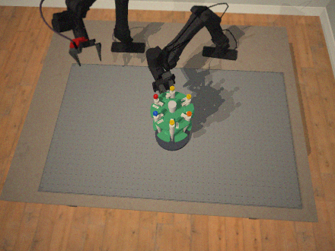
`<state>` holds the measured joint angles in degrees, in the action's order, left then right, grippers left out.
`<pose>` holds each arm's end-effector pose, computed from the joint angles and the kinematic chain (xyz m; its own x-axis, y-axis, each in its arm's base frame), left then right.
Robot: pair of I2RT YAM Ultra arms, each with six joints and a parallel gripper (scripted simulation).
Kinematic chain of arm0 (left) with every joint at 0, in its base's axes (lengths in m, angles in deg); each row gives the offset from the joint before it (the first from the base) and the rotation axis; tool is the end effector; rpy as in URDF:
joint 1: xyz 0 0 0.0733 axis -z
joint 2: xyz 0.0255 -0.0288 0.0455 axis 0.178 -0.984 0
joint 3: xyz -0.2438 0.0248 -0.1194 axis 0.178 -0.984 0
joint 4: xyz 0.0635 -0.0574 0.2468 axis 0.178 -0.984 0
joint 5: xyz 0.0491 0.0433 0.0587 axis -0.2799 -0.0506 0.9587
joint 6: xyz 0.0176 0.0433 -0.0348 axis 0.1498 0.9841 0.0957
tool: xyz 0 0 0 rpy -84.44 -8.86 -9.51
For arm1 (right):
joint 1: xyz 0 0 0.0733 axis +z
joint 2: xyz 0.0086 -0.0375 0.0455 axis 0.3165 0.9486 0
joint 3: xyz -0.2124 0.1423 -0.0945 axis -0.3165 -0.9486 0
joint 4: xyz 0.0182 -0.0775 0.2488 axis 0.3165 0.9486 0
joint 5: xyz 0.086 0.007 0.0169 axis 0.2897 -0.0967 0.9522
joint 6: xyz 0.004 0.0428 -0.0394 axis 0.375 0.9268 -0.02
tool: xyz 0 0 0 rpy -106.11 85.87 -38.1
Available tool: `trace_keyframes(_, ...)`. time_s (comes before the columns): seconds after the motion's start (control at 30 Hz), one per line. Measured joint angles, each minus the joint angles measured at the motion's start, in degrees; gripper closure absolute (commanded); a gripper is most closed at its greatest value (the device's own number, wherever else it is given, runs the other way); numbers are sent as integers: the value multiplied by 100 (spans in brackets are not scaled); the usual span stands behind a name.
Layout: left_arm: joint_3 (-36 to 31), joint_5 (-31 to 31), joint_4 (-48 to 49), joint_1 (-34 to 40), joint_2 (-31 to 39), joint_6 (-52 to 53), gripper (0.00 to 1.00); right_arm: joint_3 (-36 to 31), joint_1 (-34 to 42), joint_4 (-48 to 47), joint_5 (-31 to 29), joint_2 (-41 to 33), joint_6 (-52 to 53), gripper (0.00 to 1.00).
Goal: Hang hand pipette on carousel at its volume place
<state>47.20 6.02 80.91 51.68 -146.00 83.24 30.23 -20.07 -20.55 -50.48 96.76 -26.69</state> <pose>0.3760 -0.2761 0.2580 -0.0173 0.0151 -0.9997 -0.5724 0.8197 0.0223 0.2084 -0.1333 0.3417 -0.6926 -0.2242 -0.6855 -0.3235 0.9461 0.0174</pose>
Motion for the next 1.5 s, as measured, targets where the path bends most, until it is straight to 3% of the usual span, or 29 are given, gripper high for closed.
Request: trace_keyframes(1.5,-63,37,219,0,-125,-166,88,0,0,0,0,0,0,0)
